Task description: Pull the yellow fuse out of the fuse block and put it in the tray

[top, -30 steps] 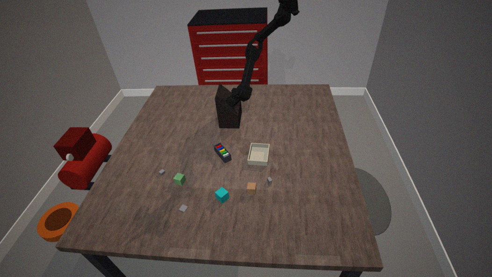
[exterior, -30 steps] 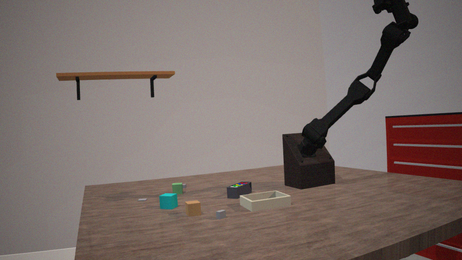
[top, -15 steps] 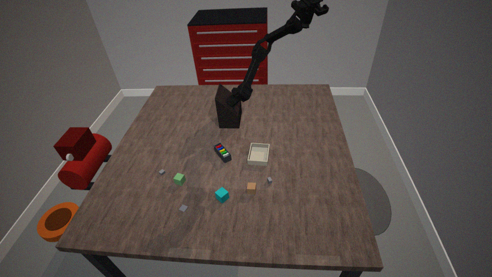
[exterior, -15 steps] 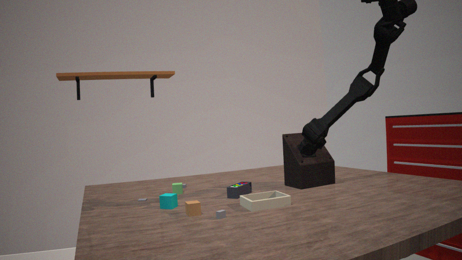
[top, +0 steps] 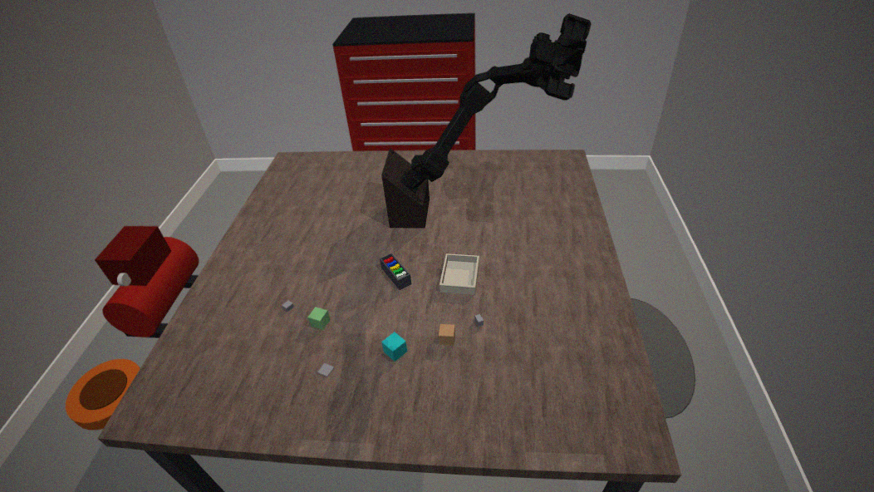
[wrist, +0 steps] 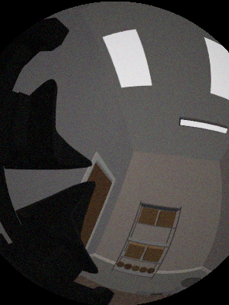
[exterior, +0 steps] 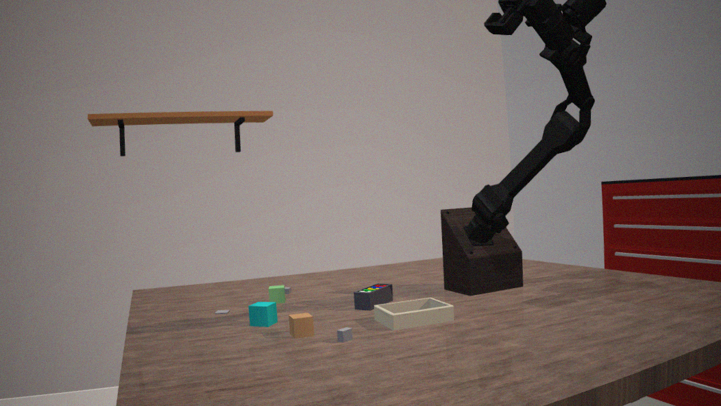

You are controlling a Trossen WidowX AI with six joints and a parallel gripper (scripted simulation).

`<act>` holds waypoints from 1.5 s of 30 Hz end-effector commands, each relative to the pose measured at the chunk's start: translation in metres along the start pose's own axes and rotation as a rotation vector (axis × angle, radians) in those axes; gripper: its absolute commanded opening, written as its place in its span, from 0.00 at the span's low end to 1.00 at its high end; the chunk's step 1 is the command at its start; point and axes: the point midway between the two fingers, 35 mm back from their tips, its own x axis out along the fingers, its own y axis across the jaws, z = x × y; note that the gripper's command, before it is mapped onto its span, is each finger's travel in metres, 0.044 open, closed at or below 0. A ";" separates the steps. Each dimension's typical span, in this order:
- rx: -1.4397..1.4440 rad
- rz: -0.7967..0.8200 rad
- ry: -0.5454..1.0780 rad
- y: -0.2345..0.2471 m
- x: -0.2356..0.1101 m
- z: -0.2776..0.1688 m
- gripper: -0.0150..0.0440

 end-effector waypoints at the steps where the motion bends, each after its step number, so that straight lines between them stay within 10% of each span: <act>1: -0.173 -0.158 0.018 -0.069 0.021 0.008 0.37; 25: -0.685 -0.943 0.229 -0.350 0.004 0.111 0.37; 45: -0.476 -1.843 0.697 -0.540 -0.210 0.260 0.37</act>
